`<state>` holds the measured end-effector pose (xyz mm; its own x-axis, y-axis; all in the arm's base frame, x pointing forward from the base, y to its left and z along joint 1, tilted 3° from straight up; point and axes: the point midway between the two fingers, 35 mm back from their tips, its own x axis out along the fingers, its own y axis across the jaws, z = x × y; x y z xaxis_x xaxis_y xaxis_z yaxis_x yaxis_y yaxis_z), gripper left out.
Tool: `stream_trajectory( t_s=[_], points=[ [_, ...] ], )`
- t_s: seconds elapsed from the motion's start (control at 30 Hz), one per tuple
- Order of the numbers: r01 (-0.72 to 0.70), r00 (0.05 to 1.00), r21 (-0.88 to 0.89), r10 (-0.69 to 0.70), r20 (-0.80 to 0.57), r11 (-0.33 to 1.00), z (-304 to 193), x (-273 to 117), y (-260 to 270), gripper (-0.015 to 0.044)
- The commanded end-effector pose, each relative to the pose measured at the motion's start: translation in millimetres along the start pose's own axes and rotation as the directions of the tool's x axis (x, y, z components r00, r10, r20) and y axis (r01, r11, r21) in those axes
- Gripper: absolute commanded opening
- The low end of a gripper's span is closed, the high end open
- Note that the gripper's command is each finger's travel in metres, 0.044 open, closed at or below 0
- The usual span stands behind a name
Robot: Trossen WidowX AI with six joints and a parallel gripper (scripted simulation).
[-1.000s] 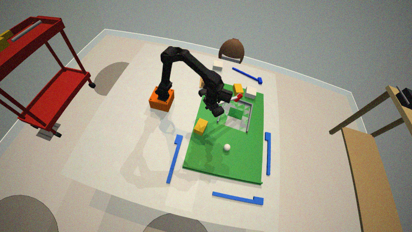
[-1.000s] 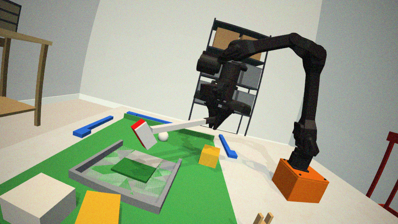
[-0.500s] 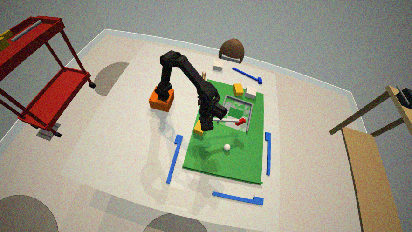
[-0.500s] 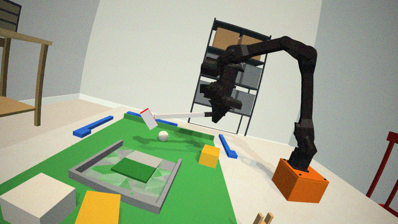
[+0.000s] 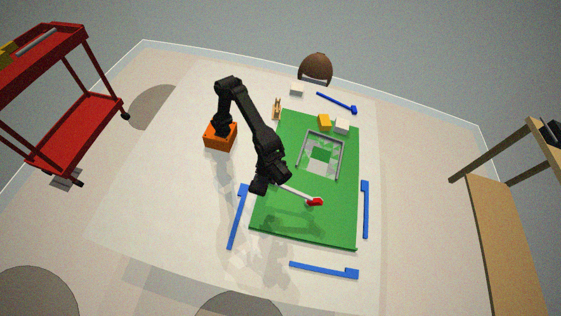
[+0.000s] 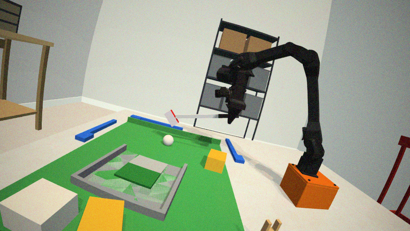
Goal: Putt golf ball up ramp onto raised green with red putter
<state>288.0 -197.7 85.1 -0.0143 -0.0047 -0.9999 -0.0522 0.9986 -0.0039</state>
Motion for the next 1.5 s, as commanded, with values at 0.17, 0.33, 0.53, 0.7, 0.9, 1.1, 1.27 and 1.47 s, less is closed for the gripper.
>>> stream_trajectory(
  t_s=[0.17,0.33,0.53,0.7,0.9,1.1,1.27,1.47],
  points=[
    [0.002,1.0,0.037,-0.002,-0.004,0.999,-3,11,-8,0.0],
    [0.002,1.0,0.037,-0.002,-0.004,0.999,-4,36,-7,0.0],
    [0.002,1.0,0.037,-0.002,-0.004,0.999,-4,42,-7,0.0],
    [0.002,1.0,0.037,-0.002,-0.004,0.999,-4,50,-7,0.0],
    [0.002,1.0,0.037,-0.002,-0.004,0.999,-4,59,-7,0.0],
    [0.002,1.0,0.037,-0.002,-0.004,0.999,-4,69,-7,0.0],
    [0.001,1.0,0.035,-0.001,-0.006,0.999,-4,66,-7,0.0],
    [0.001,1.0,0.035,-0.001,-0.006,0.999,-4,66,-7,0.0]
  ],
)
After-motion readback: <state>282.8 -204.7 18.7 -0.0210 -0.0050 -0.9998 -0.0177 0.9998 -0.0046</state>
